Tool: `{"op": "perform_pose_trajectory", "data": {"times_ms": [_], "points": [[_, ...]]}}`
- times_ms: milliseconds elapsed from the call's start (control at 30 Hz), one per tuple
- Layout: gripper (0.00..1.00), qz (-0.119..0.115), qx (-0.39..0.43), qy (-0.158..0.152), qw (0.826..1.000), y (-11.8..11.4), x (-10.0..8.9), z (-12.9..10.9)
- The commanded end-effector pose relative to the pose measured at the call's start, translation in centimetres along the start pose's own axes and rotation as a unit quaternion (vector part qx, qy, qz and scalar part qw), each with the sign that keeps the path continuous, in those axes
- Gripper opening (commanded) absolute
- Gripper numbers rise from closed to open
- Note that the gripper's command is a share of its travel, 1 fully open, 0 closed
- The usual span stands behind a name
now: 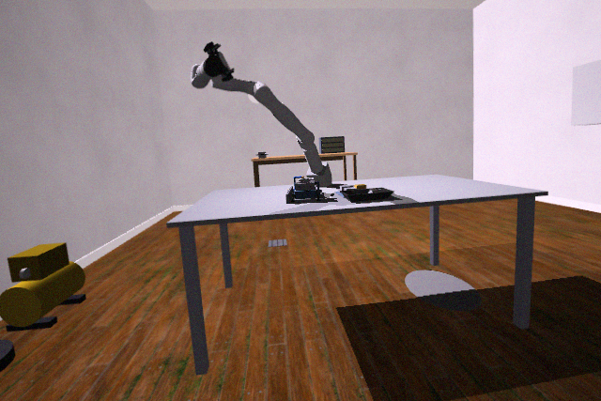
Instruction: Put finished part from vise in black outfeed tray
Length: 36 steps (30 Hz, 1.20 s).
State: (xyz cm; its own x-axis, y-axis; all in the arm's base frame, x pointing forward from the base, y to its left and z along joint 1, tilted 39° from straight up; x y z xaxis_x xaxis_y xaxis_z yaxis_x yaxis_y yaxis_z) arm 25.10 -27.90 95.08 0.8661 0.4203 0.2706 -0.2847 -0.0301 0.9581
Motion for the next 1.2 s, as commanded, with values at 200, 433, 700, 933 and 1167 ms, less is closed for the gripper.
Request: {"op": "perform_pose_trajectory", "data": {"times_ms": [200,433,700,933,1167], "points": [[1.00,0.000,-0.001,0.000,1.000,0.09,0.03,-0.13],[1.00,0.000,-0.001,0.000,1.000,0.09,0.03,-0.13],[1.00,0.000,-0.001,-0.001,1.000,0.10,0.05,-0.14],[1.00,0.001,0.006,-0.015,1.000,0.22,0.23,-0.27],[1.00,0.001,0.016,-0.038,0.999,0.17,0.61,-0.54]]}}
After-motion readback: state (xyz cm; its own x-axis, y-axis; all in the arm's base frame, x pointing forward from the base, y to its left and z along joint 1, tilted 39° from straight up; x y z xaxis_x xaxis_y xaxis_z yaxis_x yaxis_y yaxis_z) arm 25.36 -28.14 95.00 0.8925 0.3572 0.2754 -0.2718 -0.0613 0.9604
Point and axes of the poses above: the point where the finger pads meet when closed, its own x axis out along the fingers, its own y axis across the jaws, z = x × y, the point moved 6 cm from there along -x, back along the fingers, and after that the axes turned 2 degrees about -x, right-handed, at the moved point
